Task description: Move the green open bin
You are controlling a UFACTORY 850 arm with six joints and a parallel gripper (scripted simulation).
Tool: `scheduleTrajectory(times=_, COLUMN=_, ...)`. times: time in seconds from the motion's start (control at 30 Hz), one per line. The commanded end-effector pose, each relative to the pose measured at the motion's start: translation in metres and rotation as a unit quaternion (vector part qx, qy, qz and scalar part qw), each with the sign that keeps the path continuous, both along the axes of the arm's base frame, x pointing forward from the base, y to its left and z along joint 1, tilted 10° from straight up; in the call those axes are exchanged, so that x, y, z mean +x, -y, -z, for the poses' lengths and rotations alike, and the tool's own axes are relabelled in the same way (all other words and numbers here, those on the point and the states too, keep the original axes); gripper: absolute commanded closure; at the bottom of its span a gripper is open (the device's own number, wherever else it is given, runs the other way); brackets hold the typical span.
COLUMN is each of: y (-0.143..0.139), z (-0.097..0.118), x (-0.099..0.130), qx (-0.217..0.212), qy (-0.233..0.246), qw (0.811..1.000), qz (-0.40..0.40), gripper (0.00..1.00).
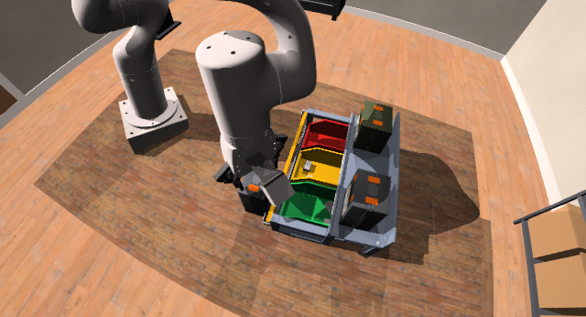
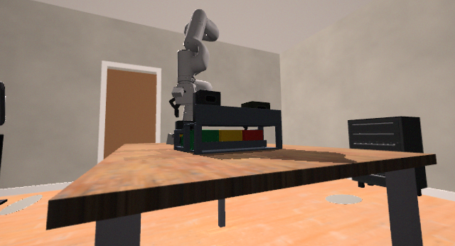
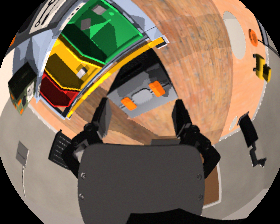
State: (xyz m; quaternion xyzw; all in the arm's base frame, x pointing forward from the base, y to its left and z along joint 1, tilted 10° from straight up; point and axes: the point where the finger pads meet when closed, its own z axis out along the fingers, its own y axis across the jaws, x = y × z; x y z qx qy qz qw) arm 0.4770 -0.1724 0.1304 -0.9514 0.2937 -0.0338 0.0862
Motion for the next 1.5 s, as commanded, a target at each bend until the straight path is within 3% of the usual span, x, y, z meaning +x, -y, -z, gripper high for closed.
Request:
scheduleTrajectory(times=0.0, y=0.0004, z=-0.0008, x=0.0007, qx=0.001, qy=-0.011, qw=0.999, qz=0.049, gripper=0.0)
scheduleTrajectory(times=0.33, y=0.0004, z=-0.0008, x=0.0007, qx=0.001, qy=-0.011, qw=0.999, qz=0.049, gripper=0.0)
scheduleTrajectory(times=0.5, y=0.0004, z=-0.0008, x=0.0007, qx=0.015, qy=-0.029, qw=0.984, qz=0.176, gripper=0.0)
scheduleTrajectory(times=0.9, y=0.0004, z=-0.0008, x=0.0007, qx=0.015, qy=-0.029, qw=0.984, qz=0.176, gripper=0.0)
scheduleTrajectory(times=1.07, y=0.0004, z=-0.0008, x=0.0007, qx=0.029, qy=-0.046, qw=0.953, qz=0.299, gripper=0.0)
scheduleTrajectory(times=1.47, y=0.0004, z=-0.0008, x=0.0007, qx=0.029, qy=-0.046, qw=0.953, qz=0.299, gripper=0.0)
